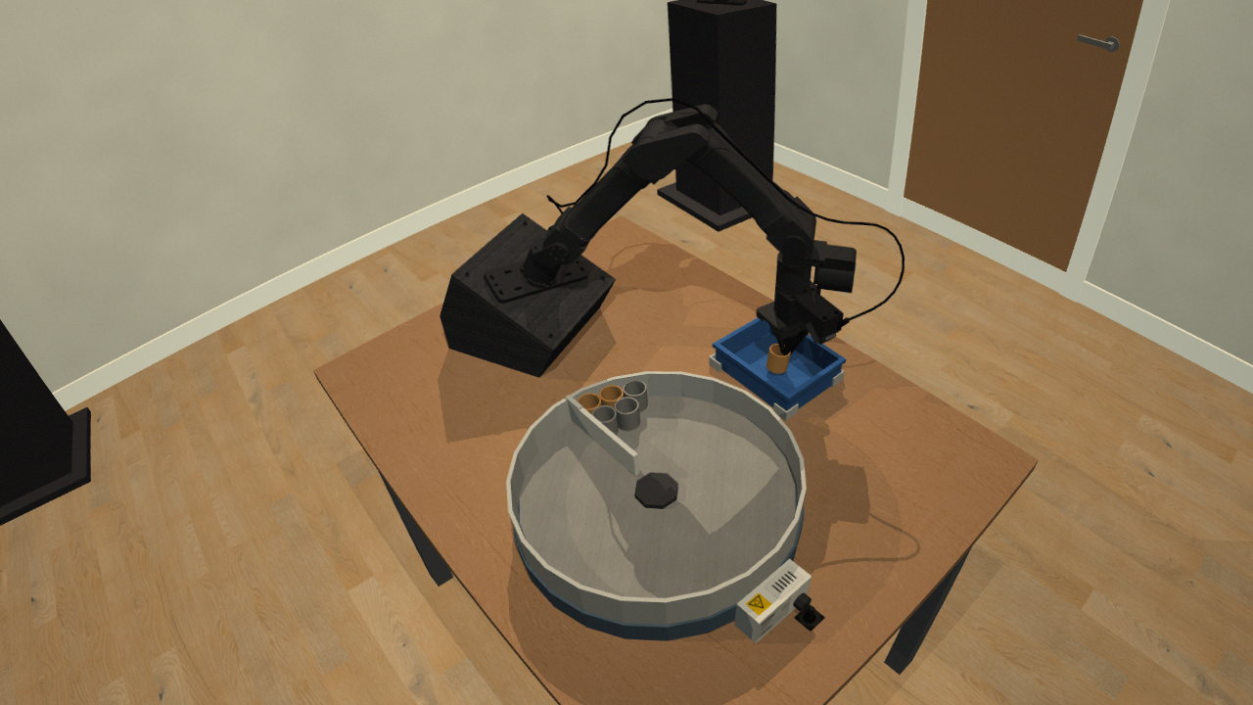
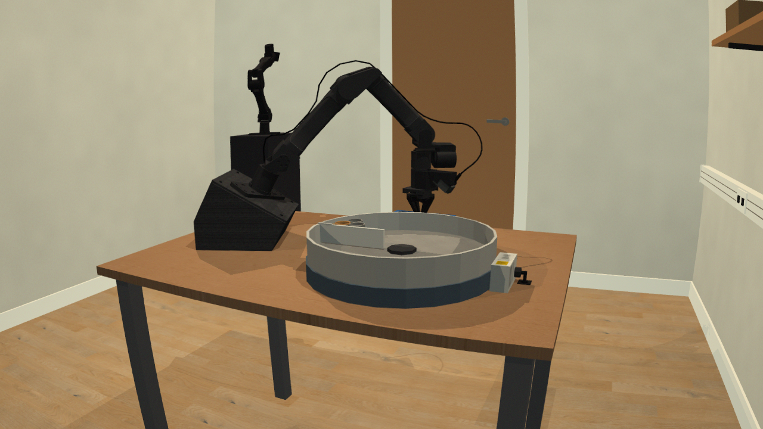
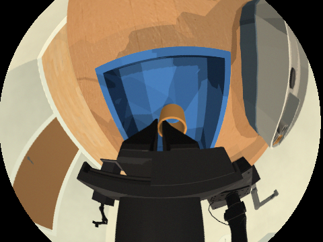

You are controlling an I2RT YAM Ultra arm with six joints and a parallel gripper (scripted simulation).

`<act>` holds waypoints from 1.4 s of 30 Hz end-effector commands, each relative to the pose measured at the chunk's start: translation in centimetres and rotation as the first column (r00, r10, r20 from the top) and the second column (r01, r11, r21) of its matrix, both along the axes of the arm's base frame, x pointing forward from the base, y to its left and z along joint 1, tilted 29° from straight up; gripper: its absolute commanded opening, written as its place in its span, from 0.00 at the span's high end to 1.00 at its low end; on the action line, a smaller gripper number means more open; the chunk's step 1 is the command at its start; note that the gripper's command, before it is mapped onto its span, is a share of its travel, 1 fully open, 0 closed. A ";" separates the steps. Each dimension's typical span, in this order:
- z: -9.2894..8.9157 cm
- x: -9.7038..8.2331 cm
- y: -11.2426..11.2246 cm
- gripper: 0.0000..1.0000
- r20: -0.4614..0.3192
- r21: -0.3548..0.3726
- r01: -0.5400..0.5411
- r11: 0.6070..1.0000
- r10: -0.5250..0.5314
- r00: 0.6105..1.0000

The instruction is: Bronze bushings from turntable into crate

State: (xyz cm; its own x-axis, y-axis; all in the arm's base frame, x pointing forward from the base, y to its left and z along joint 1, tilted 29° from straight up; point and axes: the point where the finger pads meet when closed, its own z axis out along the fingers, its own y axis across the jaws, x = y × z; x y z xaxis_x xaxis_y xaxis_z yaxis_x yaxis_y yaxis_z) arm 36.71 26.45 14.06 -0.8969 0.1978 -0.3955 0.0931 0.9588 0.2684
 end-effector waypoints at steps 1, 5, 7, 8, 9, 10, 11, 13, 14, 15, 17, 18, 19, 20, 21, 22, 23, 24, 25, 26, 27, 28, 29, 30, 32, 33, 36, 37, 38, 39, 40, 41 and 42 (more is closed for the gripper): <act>2.2 0.4 0.5 1.00 0.047 0.037 -0.011 0.999 0.009 0.999; 1.8 0.5 0.5 1.00 0.044 0.035 -0.011 0.999 0.009 0.999; 1.6 0.5 0.5 1.00 0.037 0.029 -0.011 1.000 0.009 0.999; 1.3 0.5 0.5 1.00 0.035 0.028 -0.010 1.000 0.009 0.999; 1.1 0.6 0.5 1.00 0.032 0.025 -0.010 1.000 0.009 0.999; 1.1 0.5 0.5 1.00 0.032 0.025 -0.010 1.000 0.009 0.999; 1.1 0.5 0.5 1.00 0.032 0.026 -0.010 1.000 0.009 0.999; 1.3 0.5 0.4 1.00 0.037 0.029 -0.010 1.000 0.009 0.999; 1.2 0.5 0.4 1.00 0.035 0.028 -0.010 1.000 0.009 0.999; 0.9 0.5 0.4 1.00 0.031 0.025 -0.010 1.000 0.009 0.999; 0.4 0.5 0.4 1.00 0.022 0.018 -0.009 1.000 0.009 1.000; 0.4 0.5 0.4 1.00 0.023 0.019 -0.009 1.000 0.009 1.000; 0.6 0.5 0.4 1.00 0.025 0.021 -0.009 1.000 0.008 1.000; 0.8 0.4 0.3 1.00 0.028 0.023 -0.009 1.000 0.008 1.000; 0.9 0.4 0.3 1.00 0.031 0.026 -0.009 1.000 0.008 0.999; 0.9 0.4 0.3 1.00 0.031 0.026 -0.009 1.000 0.008 0.999; 0.9 0.4 0.3 1.00 0.031 0.026 -0.009 1.000 0.008 0.999; 0.8 0.4 0.3 1.00 0.028 0.023 -0.009 1.000 0.008 1.000; 0.7 0.4 0.3 1.00 0.025 0.021 -0.008 1.000 0.008 1.000; 0.7 0.4 0.3 1.00 0.025 0.020 -0.008 1.000 0.008 1.000; 0.6 0.4 0.3 1.00 0.025 0.020 -0.008 1.000 0.008 1.000; 0.6 0.4 0.3 1.00 0.024 0.020 -0.008 1.000 0.008 1.000; 0.6 0.4 0.3 1.00 0.024 0.020 -0.008 1.000 0.008 1.000; 0.6 0.4 0.3 1.00 0.024 0.020 -0.008 1.000 0.008 1.000; 0.6 0.4 0.3 1.00 0.024 0.020 -0.008 1.000 0.008 1.000; 0.6 0.4 0.3 1.00 0.024 0.020 -0.008 1.000 0.008 1.000; 0.6 0.4 0.3 1.00 0.024 0.020 -0.008 1.000 0.008 1.000; 0.6 0.4 0.3 1.00 0.024 0.020 -0.008 1.000 0.008 1.000; 0.6 0.4 0.3 1.00 0.024 0.020 -0.008 1.000 0.008 1.000; 0.6 0.4 0.3 1.00 0.024 0.020 -0.008 1.000 0.008 1.000; 0.6 0.4 0.3 1.00 0.024 0.020 -0.008 1.000 0.008 1.000; 0.6 0.4 0.3 1.00 0.024 0.020 -0.008 1.000 0.008 1.000; 0.6 0.4 0.3 1.00 0.024 0.020 -0.008 1.000 0.008 1.000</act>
